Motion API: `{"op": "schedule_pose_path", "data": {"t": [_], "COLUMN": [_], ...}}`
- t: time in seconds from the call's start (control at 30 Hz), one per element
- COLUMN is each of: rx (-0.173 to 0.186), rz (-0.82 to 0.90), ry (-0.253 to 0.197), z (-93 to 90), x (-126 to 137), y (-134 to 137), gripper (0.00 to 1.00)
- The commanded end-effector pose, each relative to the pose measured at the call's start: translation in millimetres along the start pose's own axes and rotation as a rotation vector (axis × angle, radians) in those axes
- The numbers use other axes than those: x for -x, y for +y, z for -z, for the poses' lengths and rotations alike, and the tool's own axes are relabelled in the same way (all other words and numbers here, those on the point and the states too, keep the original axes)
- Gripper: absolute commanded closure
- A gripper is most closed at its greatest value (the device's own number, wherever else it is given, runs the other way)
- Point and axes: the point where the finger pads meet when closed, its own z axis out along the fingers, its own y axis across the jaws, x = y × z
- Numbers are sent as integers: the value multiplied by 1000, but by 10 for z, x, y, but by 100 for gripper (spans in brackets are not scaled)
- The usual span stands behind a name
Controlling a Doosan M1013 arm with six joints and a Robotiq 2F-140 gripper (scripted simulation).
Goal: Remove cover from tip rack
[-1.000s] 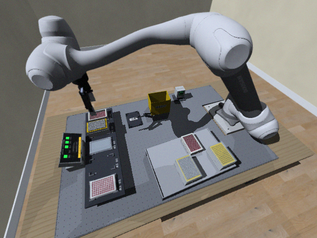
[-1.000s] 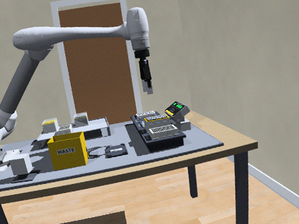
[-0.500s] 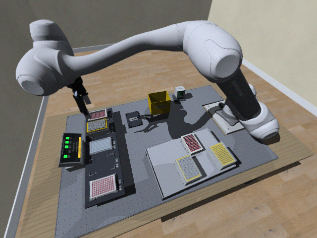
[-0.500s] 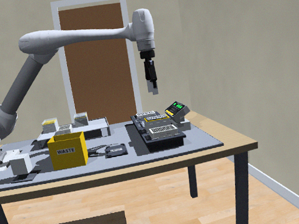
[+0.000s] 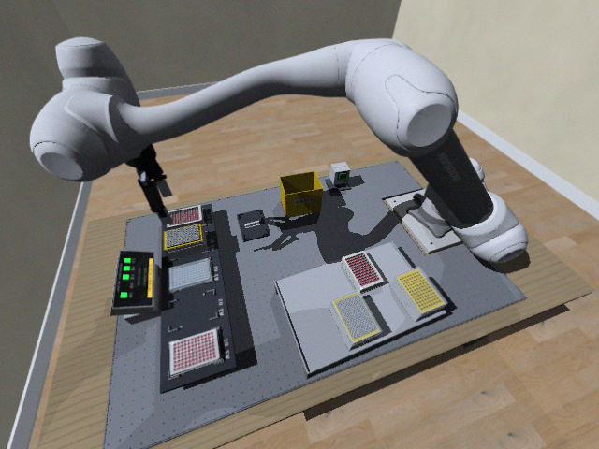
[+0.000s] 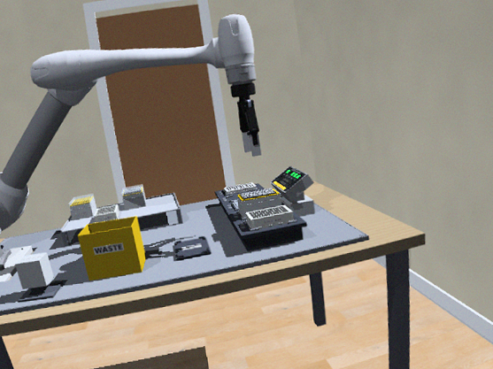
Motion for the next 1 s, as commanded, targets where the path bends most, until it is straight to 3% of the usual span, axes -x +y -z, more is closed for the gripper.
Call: {"op": "schedule_pose_path", "data": {"t": [0.0, 0.7, 0.97], "rx": [1, 1, 1], "rz": [-4, -4, -4], "ry": [-7, -7, -7], "z": [-9, -9, -276], "x": [11, 11, 13], "y": [-17, -17, -17], "gripper": [23, 23, 23]}}
